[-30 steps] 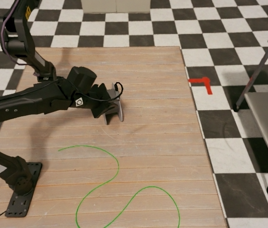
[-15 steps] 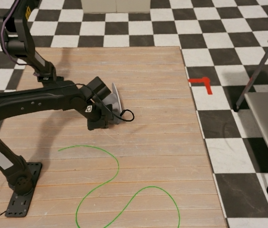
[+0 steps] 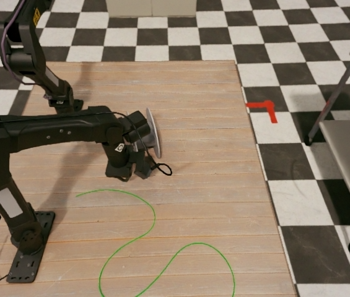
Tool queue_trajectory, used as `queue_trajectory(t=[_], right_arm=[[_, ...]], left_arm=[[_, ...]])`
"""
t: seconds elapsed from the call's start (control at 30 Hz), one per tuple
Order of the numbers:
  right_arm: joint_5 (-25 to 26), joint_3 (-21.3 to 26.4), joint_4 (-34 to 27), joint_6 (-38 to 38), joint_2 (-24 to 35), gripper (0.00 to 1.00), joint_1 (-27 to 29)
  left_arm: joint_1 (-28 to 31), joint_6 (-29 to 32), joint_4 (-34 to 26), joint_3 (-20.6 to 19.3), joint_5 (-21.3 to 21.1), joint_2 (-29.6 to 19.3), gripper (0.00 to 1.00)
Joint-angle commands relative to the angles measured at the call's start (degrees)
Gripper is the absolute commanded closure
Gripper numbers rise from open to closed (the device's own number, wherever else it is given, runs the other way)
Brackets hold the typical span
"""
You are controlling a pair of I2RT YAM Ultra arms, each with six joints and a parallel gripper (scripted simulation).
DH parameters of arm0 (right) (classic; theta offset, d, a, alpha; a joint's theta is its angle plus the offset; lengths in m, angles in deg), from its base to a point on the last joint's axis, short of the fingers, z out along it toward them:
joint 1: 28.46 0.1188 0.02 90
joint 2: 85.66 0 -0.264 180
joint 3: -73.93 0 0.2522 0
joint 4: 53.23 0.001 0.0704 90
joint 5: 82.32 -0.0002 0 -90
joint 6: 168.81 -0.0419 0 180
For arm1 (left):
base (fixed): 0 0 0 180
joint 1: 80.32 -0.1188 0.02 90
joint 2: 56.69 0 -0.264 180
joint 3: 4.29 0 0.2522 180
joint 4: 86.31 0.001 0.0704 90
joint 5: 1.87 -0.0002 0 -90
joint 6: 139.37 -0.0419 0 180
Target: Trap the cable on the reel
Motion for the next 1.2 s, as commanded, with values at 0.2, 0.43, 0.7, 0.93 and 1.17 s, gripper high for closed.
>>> queue_trajectory(t=[0.2,0.43,0.7,0.93,1.17], right_arm=[[-0.3,-2.4,5.1,-3.1,-1.6,0.7,0.6],[-0.2,-2.7,5.4,-3.3,-1.1,0.7,0.6],[-0.2,-0.9,3.6,-3.3,-0.7,0.7,0.6],[-0.2,1.3,0.7,-3.3,-3.0,0.7,0.7],[-0.2,3.7,-3.7,-3.3,-5.2,0.7,0.6]], left_arm=[[0.6,0.3,-0.5,-0.8,0.7,-0.2,0.0],[0.6,0.3,-0.5,-0.8,0.7,-0.2,0.0],[0.6,0.3,-0.5,-0.8,0.7,-0.2,0.0],[0.6,0.3,-0.5,-0.8,0.7,-0.2,0.0],[0.6,0.3,-0.5,-0.8,0.7,-0.2,0.0]])
